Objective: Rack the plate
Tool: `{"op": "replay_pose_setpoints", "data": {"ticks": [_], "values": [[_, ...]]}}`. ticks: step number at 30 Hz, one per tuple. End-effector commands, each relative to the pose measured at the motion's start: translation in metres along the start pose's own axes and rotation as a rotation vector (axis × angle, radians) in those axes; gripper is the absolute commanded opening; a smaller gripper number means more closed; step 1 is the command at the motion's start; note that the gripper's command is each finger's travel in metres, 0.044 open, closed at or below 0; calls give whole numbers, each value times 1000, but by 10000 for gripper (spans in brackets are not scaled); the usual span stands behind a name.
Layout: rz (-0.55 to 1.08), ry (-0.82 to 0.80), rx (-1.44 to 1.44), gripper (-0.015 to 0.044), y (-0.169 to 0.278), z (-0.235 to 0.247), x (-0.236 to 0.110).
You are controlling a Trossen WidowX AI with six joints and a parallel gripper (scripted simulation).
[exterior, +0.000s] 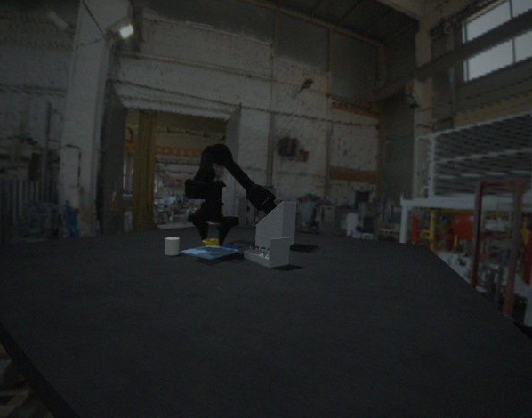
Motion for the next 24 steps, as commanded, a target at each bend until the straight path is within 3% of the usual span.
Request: {"op": "replay_pose_setpoints", "data": {"ticks": [1,3,24], "values": [[-15,-13,10,42,-8,2,-23],[-14,-16,10,0,-9,3,-33],[-12,-12,9,0,-10,10,-138]]}}
Point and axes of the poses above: the point midway between the two fingers, 35 mm back from their tips, its own x axis out along the fingers, its own z axis across the jaws, y = z × x, the point moved 5 cm from there along -x, back along the fingers, and after that the axes turned 13 degrees about x, right-handed, at the moved point
